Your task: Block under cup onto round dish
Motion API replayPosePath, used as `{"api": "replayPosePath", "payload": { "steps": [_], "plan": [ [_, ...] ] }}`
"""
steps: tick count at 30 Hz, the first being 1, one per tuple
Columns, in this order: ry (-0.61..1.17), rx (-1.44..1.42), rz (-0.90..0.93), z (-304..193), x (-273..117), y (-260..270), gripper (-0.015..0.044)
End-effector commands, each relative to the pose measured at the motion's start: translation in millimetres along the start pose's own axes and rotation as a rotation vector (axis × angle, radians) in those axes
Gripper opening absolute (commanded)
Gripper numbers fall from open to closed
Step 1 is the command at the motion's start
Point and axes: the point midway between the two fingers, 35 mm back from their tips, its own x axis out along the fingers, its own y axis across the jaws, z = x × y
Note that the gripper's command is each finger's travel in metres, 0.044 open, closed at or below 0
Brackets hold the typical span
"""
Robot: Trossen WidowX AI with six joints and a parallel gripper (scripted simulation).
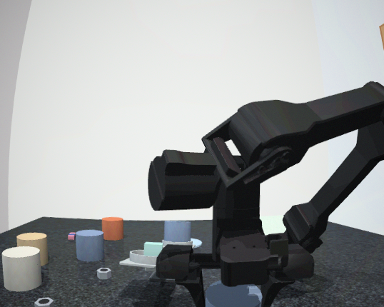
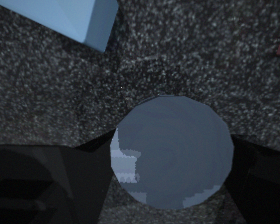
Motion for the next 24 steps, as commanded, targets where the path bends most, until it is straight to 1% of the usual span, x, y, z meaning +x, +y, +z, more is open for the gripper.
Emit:
{"api": "replayPosePath", "payload": {
  "steps": [1,11,13,18,22,24],
  "plan": [
    [0.000,-0.003,0.002,0,0,0,0.0131],
    [0.000,-0.003,0.002,0,0,0,0.0394],
    [0.002,-0.003,0.001,0,-6,-1,0.0440],
    [0.006,0.001,0.000,-1,-48,-1,0.0440],
    [0.005,0.002,0.000,-1,-54,0,0.0440],
    [0.001,0.018,-0.011,-1,-56,-4,0.0387]
  ]
}}
